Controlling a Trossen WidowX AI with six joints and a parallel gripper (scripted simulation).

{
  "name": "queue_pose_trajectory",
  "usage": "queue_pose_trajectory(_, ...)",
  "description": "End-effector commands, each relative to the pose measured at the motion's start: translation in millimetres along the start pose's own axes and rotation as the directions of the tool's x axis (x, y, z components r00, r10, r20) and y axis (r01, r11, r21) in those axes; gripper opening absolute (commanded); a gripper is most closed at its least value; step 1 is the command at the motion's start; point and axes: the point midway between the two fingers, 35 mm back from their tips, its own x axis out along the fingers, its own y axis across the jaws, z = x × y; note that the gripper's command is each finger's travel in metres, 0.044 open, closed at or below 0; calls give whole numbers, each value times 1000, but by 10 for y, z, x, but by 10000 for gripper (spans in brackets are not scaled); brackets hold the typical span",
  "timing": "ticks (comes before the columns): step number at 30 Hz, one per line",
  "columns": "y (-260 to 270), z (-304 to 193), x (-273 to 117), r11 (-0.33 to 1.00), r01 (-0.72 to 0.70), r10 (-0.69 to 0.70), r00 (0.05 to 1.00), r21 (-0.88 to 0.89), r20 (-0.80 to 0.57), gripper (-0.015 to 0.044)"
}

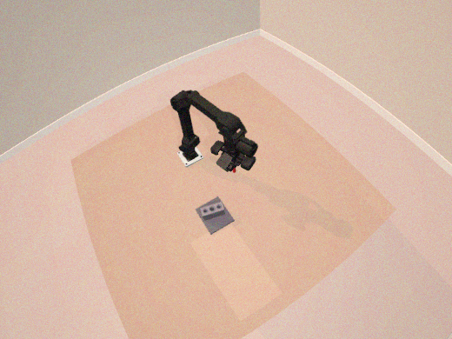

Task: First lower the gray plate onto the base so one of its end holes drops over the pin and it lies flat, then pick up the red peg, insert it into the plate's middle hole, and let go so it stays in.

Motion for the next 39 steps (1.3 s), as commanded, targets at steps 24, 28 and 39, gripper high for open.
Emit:
queue_pose_trajectory(24, 199, 679, -7, 1000, 2, -2, 1000, 6, 2, 0)
queue_pose_trajectory(28, 213, 792, -12, 1000, 0, 0, 1000, 4, 3, 0)
queue_pose_trajectory(39, 231, 1126, -14, 1000, -7, 7, 1000, -6, 10, 0)
